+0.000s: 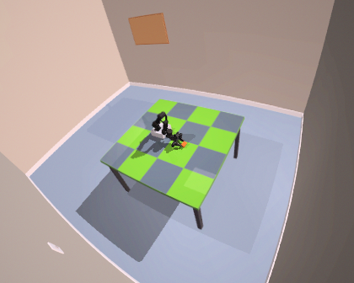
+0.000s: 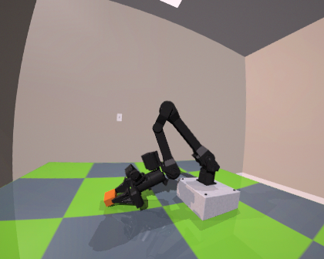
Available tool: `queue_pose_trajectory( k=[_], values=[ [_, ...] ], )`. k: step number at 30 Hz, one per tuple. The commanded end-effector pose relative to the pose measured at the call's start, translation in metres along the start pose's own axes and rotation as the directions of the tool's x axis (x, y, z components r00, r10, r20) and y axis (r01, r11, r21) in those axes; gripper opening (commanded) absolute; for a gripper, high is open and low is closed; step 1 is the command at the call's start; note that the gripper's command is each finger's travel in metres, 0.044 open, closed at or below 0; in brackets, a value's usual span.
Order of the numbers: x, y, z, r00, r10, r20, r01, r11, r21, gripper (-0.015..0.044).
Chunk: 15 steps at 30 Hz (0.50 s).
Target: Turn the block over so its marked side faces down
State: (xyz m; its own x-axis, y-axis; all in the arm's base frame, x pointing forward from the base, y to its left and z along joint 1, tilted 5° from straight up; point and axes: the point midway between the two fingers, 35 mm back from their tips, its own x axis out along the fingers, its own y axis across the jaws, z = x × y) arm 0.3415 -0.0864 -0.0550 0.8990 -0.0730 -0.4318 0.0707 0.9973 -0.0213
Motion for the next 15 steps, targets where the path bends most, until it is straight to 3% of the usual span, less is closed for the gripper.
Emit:
queue_pose_trajectory(
  k=[1, 12, 15],
  values=[
    [-0.0021, 0.0011, 0.0015, 1.0, 0.005, 0.01, -0.005, 1.0, 0.003, 0.0],
    [-0.0021, 0.0011, 0.0015, 1.0, 0.005, 0.01, -0.005, 1.0, 0.003, 0.0],
    [-0.0021, 0.0011, 0.0015, 1.0, 0.005, 0.01, -0.005, 1.0, 0.003, 0.0079]
  ],
)
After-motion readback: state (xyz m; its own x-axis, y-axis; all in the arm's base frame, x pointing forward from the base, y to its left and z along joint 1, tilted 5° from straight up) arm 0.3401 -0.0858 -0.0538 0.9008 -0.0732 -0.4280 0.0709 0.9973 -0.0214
